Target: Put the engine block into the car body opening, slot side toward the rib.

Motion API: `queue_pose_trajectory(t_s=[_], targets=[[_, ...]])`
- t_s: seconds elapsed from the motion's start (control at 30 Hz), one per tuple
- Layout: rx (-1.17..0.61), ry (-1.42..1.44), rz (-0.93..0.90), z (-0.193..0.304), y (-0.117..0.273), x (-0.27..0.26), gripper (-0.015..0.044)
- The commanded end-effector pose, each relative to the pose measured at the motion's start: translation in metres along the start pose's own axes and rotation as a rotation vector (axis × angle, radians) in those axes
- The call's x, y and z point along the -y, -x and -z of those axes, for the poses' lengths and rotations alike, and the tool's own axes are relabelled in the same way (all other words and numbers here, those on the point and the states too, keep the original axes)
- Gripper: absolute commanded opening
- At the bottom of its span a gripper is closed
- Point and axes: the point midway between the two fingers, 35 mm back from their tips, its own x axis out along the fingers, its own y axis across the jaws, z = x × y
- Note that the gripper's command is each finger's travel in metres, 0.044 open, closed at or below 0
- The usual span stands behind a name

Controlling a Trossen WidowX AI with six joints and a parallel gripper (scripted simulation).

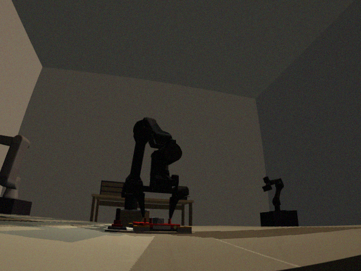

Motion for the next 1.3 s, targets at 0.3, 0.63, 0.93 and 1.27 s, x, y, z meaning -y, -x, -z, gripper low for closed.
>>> queue_pose_trajectory(t_s=[0.3, 0.63, 0.93, 1.27], targets=[[-0.001, -0.002, -0.001, 0.0, 0.011, 0.001, 0.044], [-0.001, -0.003, -0.001, 0.0, 0.014, 0.001, 0.0309], [-0.001, -0.003, -0.001, 0.0, 0.014, 0.001, 0.0072], [-0.001, -0.003, -0.001, 0.0, 0.014, 0.001, 0.0]])
